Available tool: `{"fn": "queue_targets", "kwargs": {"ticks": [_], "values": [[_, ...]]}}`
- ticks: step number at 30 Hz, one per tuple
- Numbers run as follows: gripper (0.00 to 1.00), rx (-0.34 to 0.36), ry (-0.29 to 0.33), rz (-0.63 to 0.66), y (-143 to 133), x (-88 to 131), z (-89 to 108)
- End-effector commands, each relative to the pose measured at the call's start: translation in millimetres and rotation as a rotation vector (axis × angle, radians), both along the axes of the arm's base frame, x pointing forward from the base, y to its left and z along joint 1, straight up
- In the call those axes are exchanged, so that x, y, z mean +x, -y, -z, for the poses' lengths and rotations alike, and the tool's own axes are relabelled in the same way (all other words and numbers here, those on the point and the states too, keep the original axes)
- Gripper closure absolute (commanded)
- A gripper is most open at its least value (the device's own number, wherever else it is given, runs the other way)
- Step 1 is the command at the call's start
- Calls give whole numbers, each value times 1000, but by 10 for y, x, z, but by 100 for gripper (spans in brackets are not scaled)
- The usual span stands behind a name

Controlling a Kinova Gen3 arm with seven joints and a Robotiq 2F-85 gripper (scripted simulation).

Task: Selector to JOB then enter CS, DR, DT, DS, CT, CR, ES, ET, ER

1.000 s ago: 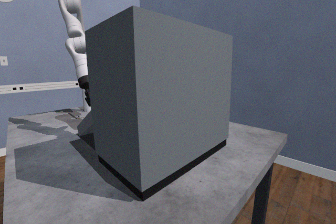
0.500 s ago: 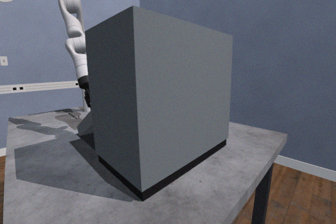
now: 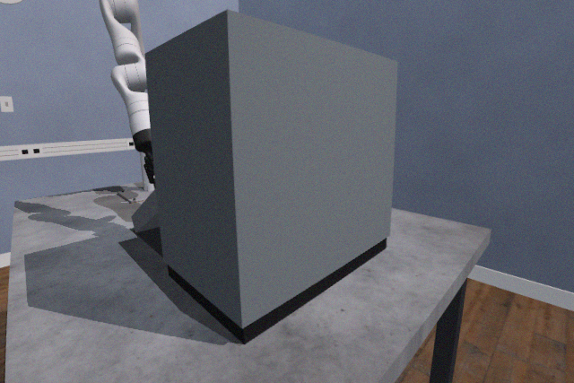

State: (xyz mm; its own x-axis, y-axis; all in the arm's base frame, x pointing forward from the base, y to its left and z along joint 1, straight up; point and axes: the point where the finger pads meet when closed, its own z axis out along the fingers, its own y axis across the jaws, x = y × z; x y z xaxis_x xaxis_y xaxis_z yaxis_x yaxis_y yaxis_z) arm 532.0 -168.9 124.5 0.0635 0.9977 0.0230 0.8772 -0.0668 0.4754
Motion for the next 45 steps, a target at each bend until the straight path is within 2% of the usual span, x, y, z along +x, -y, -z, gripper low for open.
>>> {"fn": "queue_targets", "kwargs": {"ticks": [1,21,36,45], "values": [[40,-1,2,0,2,5,-10],[40,-1,2,0,1,-14,-45],[40,-1,2,0,-2,-181,-353],[40,-1,2,0,-4,-235,-451]]}}
